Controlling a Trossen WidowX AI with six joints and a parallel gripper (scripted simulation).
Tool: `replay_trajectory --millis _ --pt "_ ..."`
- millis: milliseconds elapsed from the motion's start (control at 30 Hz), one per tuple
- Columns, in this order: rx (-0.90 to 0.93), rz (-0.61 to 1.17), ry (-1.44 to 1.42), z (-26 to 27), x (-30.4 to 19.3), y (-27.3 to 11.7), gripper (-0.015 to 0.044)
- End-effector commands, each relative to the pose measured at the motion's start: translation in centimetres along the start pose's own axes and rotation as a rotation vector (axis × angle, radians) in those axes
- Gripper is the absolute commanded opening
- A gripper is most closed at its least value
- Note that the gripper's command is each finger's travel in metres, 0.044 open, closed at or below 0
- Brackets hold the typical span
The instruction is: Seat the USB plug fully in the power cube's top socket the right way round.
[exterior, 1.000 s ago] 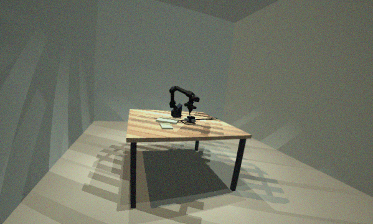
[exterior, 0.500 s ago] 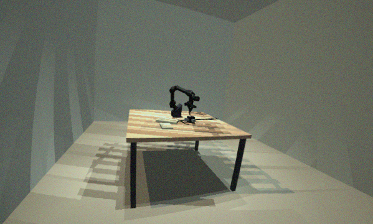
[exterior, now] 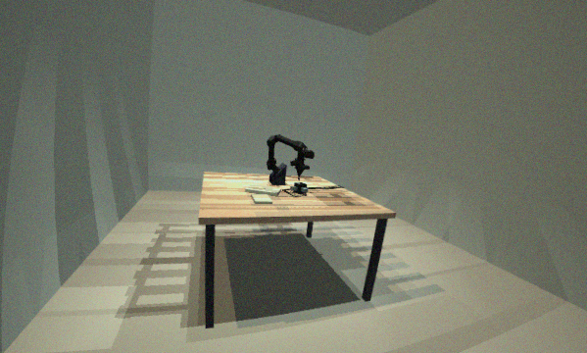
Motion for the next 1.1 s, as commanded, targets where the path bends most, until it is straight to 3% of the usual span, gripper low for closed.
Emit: replay_trajectory --millis 0,1067 --pt "-0.002 0.001 -0.071 -0.03 0.0 0.06 0.0" --pt "-0.002 0.0 -0.92 -0.04 0.01 0.1 0.0"
Point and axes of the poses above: the point midway between the two fingers, 35 mm back from their tips, its own y axis out along the fingers, its own z axis across the jaws, x = y × z, the point moved 4 cm from there along -y, back along the fingers, and after that the axes turned 8 degrees about y, right-handed, at the moved point
